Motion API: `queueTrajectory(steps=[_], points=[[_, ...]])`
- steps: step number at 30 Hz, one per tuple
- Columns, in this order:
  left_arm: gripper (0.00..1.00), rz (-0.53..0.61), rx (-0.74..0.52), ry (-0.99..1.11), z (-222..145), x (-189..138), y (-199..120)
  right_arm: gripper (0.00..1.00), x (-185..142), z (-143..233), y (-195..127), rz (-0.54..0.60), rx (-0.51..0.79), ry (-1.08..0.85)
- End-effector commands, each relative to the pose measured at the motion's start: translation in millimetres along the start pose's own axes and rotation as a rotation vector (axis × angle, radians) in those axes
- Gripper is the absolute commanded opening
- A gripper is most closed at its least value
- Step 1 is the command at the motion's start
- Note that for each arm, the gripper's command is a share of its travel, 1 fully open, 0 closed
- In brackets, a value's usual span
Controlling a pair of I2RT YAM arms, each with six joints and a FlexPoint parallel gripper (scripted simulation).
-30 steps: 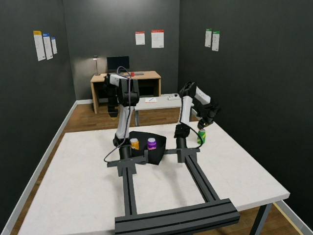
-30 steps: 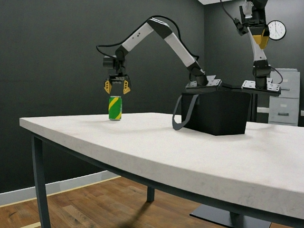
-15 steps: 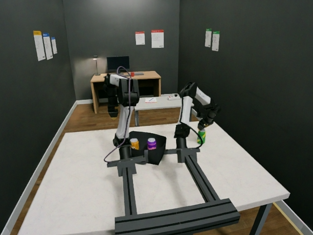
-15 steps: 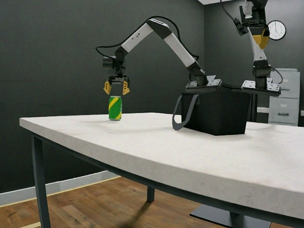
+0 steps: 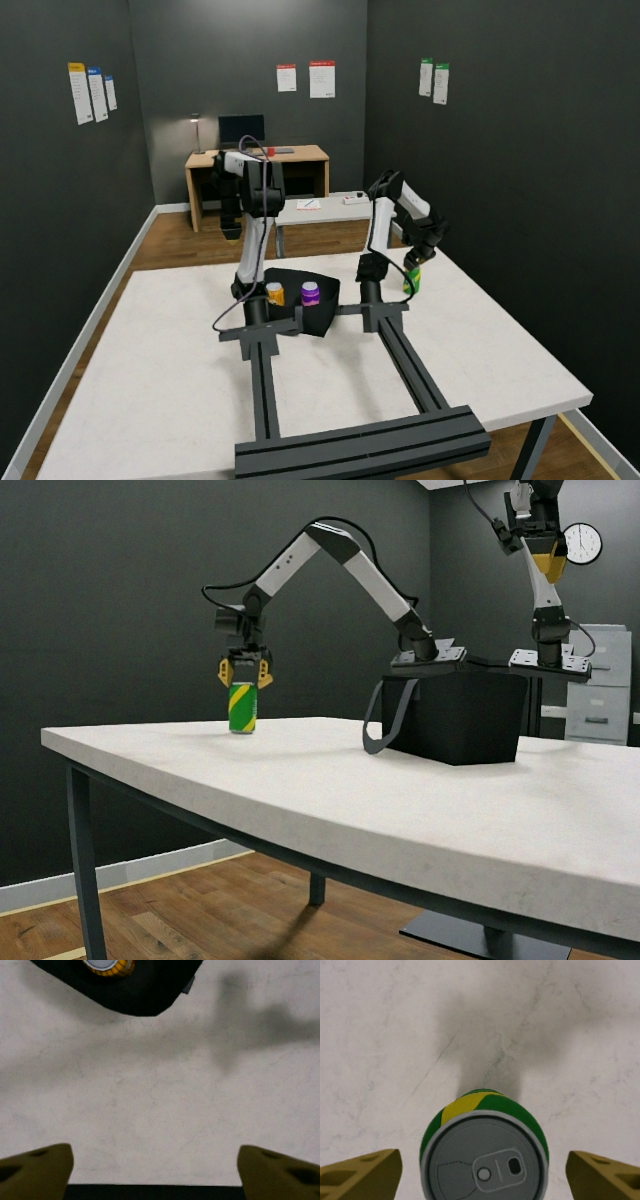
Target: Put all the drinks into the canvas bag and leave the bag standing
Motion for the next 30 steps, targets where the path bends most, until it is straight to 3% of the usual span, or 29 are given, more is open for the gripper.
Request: queueTrajectory(steps=[1,23,28,30], points=[[0.86,-0.005,-0.006,0.000,1.9,0.2,2.6,0.84,-6.0,-1.9,8.3,0.014,-0.010,0.002],[0.86,-0.005,-0.006,-0.001,1.9,0.2,2.6,0.84,-8.2,-5.3,26.7,0.013,-0.026,-0.020],[0.86,-0.005,-0.006,-0.001,1.9,0.2,2.6,0.84,-24.1,3.6,44.0,0.021,-0.008,0.008],[0.86,-0.005,-0.006,-0.001,1.9,0.2,2.6,0.84,-1.3,-12.0,26.5,0.012,-0.040,-0.036]])
Point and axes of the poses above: on each arm, the point where the finger pads meet when closed, its own y axis out along the fingers, its own z axis across the jaws, x = y × z, the point moved 1 cm from there along -y, back along the fingers, and after that the axes turned 5 degrees about -y, right-handed, at the moved point
